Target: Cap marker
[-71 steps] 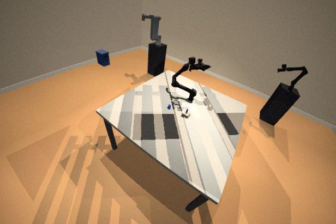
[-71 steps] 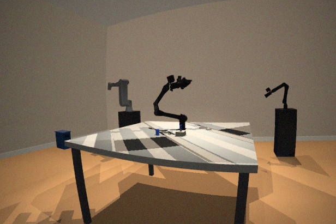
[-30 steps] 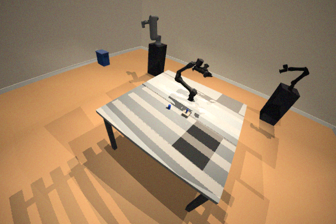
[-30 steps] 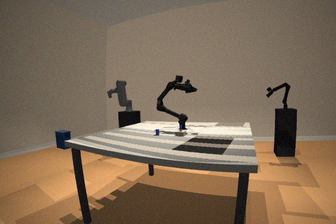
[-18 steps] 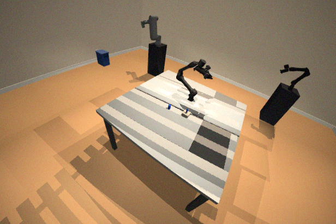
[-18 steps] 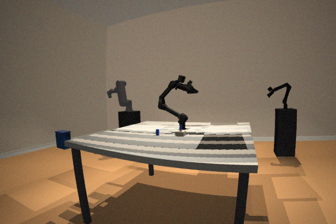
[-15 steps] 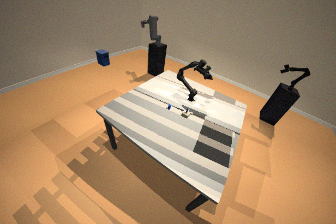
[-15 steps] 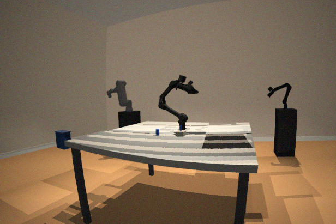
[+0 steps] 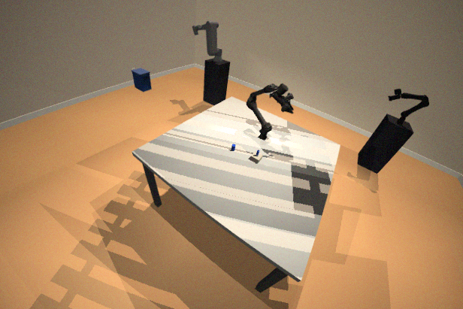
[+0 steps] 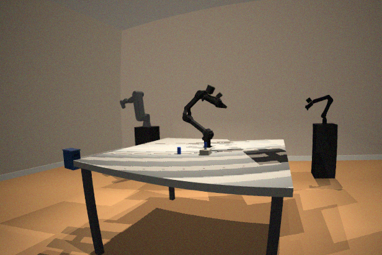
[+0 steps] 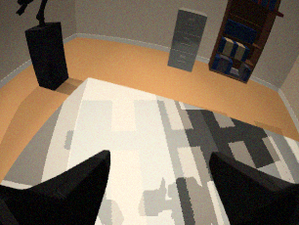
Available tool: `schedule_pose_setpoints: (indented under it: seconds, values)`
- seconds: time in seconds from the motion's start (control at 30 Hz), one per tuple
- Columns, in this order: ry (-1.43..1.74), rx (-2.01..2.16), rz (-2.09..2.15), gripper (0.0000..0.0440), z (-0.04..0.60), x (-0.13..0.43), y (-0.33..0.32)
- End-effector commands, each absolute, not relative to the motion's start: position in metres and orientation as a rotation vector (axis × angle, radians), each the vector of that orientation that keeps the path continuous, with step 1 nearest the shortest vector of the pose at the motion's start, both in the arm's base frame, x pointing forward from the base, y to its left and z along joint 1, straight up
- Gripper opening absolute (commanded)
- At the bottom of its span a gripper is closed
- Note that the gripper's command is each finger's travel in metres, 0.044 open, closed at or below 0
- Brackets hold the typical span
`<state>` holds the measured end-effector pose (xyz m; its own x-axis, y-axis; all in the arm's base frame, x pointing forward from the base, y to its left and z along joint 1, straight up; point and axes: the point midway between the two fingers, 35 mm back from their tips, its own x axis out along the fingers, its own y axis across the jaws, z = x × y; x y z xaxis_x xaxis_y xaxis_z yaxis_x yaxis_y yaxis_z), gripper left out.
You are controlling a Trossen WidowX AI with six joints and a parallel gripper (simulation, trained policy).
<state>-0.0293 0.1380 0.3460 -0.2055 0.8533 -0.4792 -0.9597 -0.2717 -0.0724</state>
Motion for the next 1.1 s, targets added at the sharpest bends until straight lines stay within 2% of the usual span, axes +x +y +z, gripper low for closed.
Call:
schedule_pose_setpoints:
  seconds: [0.0,1.07]
  values:
    - [0.315,-0.528,1.762,0.0321,0.343,-0.025,0.142]
    - [0.54,-0.612,1.601,0.0324,0.325,0.023,0.173]
